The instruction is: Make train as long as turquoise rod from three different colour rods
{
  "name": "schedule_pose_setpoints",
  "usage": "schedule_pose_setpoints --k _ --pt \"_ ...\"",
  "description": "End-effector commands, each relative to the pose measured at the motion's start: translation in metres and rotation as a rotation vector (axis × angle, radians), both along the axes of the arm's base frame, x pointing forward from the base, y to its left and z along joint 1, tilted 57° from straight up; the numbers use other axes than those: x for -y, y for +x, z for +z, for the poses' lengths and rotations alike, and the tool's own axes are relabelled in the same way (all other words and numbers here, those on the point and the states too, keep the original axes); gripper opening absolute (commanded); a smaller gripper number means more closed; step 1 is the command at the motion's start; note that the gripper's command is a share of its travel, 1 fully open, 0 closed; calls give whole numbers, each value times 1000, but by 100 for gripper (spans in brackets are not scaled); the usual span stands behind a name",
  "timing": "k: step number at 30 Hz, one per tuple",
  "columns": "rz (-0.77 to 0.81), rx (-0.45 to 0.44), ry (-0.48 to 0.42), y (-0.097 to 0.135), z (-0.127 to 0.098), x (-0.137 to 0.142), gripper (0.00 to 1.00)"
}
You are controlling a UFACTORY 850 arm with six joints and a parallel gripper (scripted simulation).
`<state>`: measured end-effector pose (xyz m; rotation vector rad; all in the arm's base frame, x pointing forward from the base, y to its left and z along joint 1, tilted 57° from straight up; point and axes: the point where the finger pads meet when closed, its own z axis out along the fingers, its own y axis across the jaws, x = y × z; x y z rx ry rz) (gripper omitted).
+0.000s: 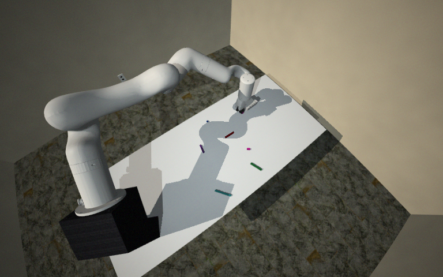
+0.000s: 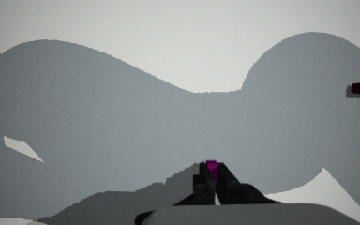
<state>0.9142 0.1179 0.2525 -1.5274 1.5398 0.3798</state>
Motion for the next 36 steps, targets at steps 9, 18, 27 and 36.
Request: schedule_pose_setpoints --k 9,18,27,36 --pt "-1 2 0 -20 30 41 4" --pt "-1 2 0 -36 54 74 4" --pt "-1 2 0 -37 55 76 4" --pt "-84 -117 76 -58 61 56 4"
